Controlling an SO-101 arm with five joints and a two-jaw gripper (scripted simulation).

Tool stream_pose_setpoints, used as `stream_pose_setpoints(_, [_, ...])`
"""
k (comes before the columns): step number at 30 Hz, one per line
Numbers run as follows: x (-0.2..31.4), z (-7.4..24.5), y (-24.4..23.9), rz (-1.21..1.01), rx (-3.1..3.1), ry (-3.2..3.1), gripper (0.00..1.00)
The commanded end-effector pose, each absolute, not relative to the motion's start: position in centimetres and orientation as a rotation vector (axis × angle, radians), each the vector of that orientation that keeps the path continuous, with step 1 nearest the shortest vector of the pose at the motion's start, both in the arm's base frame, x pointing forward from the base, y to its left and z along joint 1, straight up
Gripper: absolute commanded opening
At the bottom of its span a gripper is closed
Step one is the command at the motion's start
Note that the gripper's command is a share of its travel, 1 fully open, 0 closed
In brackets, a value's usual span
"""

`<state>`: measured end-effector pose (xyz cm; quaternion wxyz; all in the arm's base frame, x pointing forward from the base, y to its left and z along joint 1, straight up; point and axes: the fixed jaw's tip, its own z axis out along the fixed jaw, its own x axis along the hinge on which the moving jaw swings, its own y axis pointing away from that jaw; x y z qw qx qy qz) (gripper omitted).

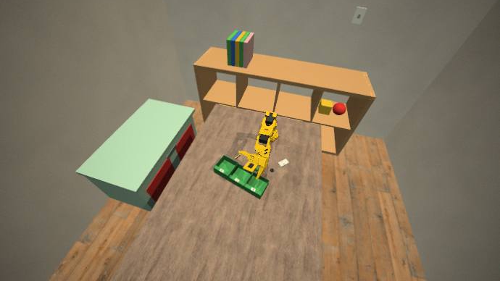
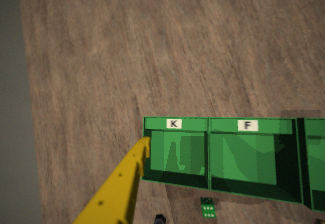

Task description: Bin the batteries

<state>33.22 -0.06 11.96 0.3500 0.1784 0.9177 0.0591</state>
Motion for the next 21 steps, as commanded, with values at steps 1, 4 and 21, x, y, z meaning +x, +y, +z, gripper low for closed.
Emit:
stream_pose_setpoints(1, [33.53,14.55,0.23,0.178,0.443,2.286,1.0])
stream_pose_setpoints(4, [33.53,14.55,0.23,0.178,0.443,2.286,1.0])
stream_pose_setpoints(21, [32.86,13.99,-0.14,0.12,0.355,2.336,0.96])
